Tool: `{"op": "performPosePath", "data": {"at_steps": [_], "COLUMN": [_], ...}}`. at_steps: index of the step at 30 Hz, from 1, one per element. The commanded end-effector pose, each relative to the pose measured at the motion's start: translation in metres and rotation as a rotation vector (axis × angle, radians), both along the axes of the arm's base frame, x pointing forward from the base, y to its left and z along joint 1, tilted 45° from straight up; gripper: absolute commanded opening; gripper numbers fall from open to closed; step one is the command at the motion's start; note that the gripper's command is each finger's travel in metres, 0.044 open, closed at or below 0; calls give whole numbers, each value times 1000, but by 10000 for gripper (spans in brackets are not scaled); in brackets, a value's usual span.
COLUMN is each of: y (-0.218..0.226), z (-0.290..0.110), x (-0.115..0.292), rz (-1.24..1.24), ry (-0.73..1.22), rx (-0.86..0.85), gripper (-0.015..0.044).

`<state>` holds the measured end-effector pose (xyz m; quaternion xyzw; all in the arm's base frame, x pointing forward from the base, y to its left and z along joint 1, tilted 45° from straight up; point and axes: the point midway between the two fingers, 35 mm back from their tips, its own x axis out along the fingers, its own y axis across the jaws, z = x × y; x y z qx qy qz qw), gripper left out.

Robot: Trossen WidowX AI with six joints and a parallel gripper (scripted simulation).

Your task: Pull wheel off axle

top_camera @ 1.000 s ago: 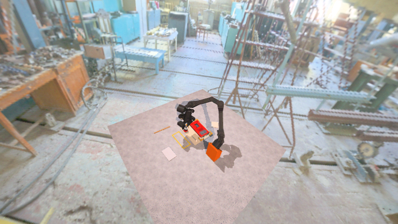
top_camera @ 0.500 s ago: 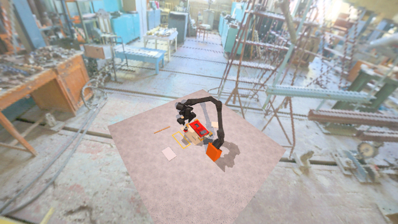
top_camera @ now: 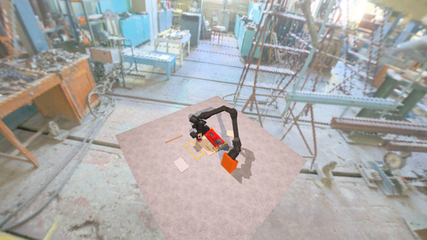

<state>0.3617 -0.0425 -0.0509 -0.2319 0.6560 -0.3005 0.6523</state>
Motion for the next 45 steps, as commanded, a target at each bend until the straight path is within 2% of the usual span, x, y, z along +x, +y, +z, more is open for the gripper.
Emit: {"op": "performPosePath", "data": {"at_steps": [1, 3, 7, 15, 20, 21, 45], "y": [-4, -4, -1, -1, -1, 0, 5], "z": [-4, -4, -2, -2, -1, -1, 4], "x": [0, 0, 0, 0, 1, 1, 1], "rz": [8, 8, 3, 3, 4, 4, 5], "ry": [2, 2, -3, -3, -3, -2, -1], "rx": [-5, -5, 0, 0, 0, 0, 0], "gripper": [300, 300, 195, 142, 10, 0, 0]}}
